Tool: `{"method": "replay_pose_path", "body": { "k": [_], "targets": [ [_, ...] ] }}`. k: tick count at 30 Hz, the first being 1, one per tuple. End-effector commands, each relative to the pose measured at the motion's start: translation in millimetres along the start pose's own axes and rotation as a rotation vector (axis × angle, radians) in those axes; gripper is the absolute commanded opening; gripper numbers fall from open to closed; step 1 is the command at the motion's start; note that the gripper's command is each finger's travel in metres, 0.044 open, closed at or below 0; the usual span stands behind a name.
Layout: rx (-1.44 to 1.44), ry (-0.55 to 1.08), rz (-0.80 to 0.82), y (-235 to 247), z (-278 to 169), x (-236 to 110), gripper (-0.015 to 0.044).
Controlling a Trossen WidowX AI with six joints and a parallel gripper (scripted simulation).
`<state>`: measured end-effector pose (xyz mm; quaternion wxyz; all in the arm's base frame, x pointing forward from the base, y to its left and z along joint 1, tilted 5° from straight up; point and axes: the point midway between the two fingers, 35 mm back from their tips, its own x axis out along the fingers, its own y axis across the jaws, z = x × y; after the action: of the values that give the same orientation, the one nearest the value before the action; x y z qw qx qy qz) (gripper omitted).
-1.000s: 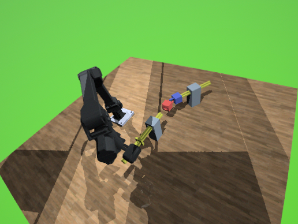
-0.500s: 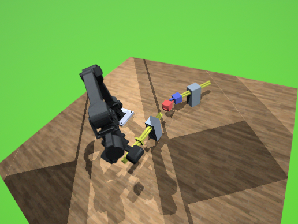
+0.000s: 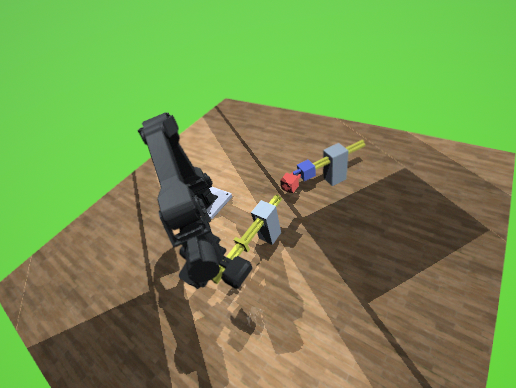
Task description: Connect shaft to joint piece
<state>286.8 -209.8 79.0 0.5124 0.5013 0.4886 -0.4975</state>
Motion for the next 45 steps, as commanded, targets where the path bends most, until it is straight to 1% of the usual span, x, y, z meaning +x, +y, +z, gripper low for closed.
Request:
{"method": "replay_pose_path", "body": {
  "k": [1,11,23,24,26,45],
  "targets": [
    [0.005,-0.005,-0.003,-0.3,0.7,2.0,0.0361],
    [0.005,-0.005,-0.003,-0.3,0.7,2.0,0.0102],
    [0.005,-0.005,-0.003,-0.3,0.7,2.0,0.0102],
    [0.005,-0.005,-0.003,-0.3,0.7,2.0,0.0076],
    [0.005,-0.005,-0.003,-0.3,0.7,2.0,0.0067],
    [0.005,-0.005,-0.052,-0.5,-0.1,4.0,0.0067]
  ]
}}
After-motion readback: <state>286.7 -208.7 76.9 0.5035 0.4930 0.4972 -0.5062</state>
